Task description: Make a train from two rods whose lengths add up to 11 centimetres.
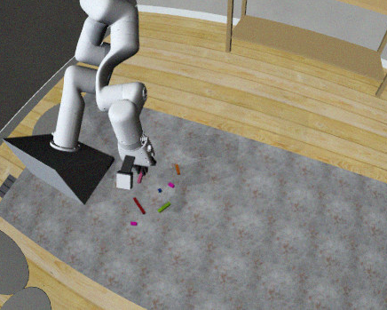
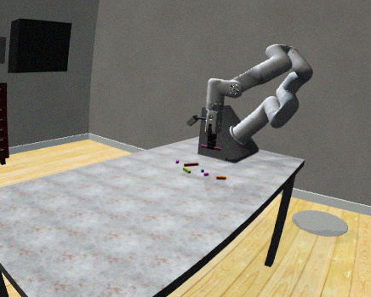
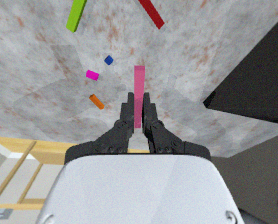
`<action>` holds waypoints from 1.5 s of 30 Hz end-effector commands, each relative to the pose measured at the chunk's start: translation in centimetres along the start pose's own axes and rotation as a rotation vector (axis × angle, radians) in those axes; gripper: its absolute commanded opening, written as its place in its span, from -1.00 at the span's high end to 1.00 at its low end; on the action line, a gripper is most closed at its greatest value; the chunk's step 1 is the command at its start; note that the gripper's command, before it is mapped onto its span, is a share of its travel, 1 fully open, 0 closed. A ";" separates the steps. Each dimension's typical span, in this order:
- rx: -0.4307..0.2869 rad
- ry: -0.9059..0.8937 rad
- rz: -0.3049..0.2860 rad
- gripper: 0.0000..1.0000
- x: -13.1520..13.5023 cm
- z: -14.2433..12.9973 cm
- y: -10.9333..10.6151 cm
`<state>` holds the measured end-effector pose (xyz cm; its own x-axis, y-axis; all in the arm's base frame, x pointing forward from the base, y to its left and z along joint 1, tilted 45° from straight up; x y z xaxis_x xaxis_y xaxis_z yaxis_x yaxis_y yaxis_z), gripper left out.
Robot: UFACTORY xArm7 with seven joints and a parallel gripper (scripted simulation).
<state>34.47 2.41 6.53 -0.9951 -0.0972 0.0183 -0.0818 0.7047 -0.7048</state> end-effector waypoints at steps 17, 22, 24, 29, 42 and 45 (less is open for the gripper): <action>-0.014 0.265 0.007 0.92 -2.2 1.9 -0.8; -0.020 0.402 0.008 0.92 -3.2 2.9 -0.9; -0.021 0.454 0.008 0.92 -3.5 3.4 -1.0; -0.025 0.597 0.008 0.92 -4.5 4.6 -1.0; -0.023 0.959 0.004 0.92 -6.5 8.1 -1.0; -0.021 1.048 0.003 0.92 -6.9 9.1 -0.9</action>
Point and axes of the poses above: the point where the finger pads meet when closed, its own y axis out along the fingers, its own x axis across the jaws, z = x × y, the point moved 4 cm from there along -y, back along the fingers, and after that the axes turned 15 degrees about y, right-handed, at the moved point
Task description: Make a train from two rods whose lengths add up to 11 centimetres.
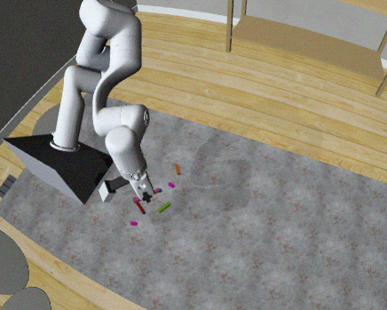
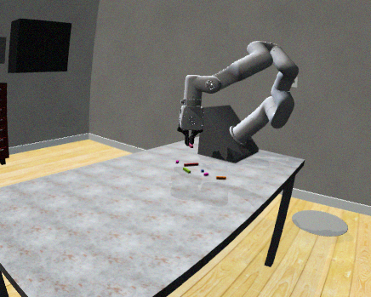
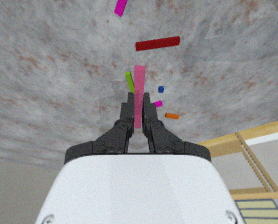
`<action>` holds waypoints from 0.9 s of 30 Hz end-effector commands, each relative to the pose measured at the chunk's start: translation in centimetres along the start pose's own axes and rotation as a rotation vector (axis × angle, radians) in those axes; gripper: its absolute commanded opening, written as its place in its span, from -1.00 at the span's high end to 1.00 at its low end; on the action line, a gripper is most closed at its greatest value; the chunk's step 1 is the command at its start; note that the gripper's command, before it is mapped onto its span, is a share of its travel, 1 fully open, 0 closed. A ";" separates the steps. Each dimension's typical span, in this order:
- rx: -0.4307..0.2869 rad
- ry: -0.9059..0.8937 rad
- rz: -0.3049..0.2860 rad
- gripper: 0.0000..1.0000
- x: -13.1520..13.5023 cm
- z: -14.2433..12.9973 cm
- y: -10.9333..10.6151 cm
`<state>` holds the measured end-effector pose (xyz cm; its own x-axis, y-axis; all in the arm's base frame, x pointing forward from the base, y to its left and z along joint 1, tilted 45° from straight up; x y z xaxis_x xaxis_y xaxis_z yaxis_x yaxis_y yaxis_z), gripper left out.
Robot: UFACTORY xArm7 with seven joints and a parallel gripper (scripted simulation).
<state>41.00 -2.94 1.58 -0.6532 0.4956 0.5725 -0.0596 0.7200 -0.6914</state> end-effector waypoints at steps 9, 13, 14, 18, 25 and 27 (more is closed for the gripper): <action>0.021 0.378 0.004 0.92 -4.4 1.0 0.1; 0.027 0.476 0.008 0.92 -5.4 1.4 0.2; 0.028 0.492 0.009 0.92 -5.6 1.5 0.2; 0.028 0.506 0.010 0.92 -5.8 1.5 0.2; 0.028 0.506 0.010 0.92 -5.8 1.5 0.2; 0.028 0.506 0.010 0.92 -5.8 1.5 0.2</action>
Point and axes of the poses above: the point where the finger pads meet when closed, its own y axis out along the fingers, its own x axis across the jaws, z = x × y, the point moved 4 cm from there along -y, back along the fingers, and after that the axes turned 15 degrees about y, right-handed, at the moved point
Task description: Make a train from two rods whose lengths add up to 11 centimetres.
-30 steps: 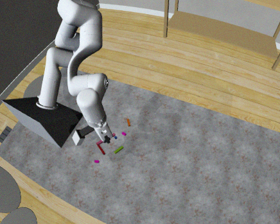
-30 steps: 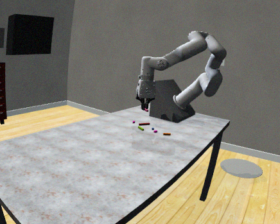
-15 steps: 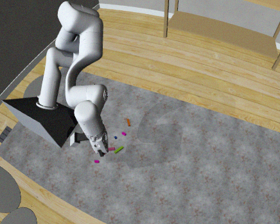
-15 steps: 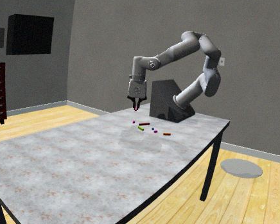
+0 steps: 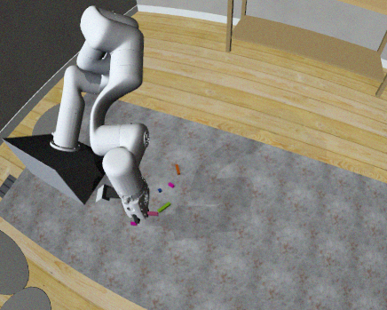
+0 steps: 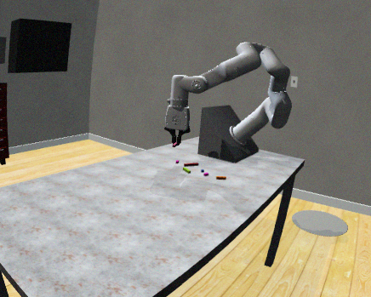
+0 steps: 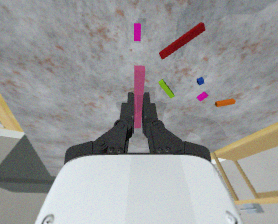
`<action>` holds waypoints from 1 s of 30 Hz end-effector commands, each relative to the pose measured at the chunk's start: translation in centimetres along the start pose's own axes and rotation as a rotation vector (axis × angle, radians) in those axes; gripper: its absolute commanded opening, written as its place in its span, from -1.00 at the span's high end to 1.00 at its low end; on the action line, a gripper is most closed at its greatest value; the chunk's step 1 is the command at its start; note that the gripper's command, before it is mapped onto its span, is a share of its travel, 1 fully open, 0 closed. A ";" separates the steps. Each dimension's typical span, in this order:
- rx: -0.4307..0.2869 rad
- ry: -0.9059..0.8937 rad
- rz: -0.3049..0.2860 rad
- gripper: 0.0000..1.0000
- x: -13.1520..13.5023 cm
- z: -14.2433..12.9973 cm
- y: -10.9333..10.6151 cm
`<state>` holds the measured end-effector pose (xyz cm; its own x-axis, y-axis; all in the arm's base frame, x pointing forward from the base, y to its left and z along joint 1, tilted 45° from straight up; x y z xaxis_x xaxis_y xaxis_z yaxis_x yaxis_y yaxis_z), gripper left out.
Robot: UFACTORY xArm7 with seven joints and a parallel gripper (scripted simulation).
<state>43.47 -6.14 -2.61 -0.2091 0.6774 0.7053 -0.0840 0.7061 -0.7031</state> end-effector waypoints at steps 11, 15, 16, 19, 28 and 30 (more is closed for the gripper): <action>-0.003 0.003 0.003 0.92 -0.2 -0.1 0.7; -0.003 0.003 0.003 0.92 -0.2 -0.1 1.9; -0.003 0.003 0.003 0.92 -0.2 -0.1 1.9; -0.003 0.003 0.003 0.92 -0.2 -0.1 2.7; -0.003 0.003 0.003 0.92 -0.2 -0.2 6.6; -0.003 0.003 0.003 0.92 -0.2 -0.2 7.3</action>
Point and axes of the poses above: the point where the finger pads meet when closed, its own y axis out along the fingers, its own x axis across the jaws, z = x × y, the point moved 4 cm from there along -y, back along the fingers, and after that the axes turned 15 degrees about y, right-handed, at the moved point
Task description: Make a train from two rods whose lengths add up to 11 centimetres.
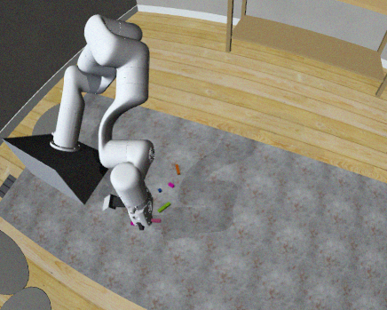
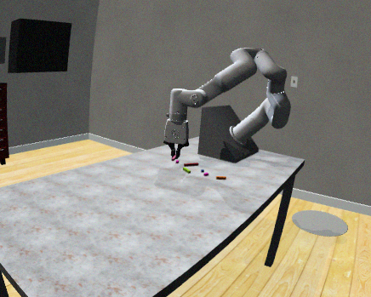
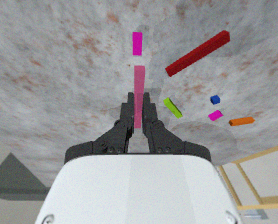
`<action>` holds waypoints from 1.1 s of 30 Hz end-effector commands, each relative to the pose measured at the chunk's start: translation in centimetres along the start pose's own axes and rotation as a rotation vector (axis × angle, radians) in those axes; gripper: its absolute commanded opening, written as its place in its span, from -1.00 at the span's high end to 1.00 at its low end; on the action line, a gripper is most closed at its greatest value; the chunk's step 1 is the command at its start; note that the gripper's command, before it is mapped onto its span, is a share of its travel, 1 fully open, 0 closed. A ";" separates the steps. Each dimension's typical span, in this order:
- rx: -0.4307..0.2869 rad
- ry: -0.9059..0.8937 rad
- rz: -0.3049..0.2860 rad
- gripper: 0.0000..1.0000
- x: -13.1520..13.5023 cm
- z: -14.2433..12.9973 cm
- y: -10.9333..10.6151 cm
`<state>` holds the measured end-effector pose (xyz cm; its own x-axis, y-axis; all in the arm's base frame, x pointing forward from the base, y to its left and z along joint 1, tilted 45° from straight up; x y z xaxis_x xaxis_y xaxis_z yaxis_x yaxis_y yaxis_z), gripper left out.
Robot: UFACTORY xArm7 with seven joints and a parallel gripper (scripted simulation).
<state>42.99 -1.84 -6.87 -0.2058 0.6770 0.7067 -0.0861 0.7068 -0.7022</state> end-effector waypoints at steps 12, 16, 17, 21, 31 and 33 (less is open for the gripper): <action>-0.005 0.000 0.005 0.92 -0.2 -0.2 2.5; -0.005 0.000 0.005 0.92 -0.2 -0.2 2.5; -0.005 0.000 0.005 0.92 -0.2 -0.2 2.5; -0.005 0.000 0.005 0.92 -0.2 -0.2 2.5; -0.005 0.000 0.005 0.92 -0.2 -0.2 2.5; -0.005 0.000 0.005 0.92 -0.2 -0.2 2.5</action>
<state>42.92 0.01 -8.81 -0.2063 0.6775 0.7060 -0.0843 0.7065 -0.7027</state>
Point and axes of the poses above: the point where the finger pads meet when closed, its own y axis out along the fingers, its own x axis across the jaws, z = x × y, the point moved 4 cm from there along -y, back along the fingers, and after that the axes turned 15 degrees about y, right-handed, at the moved point
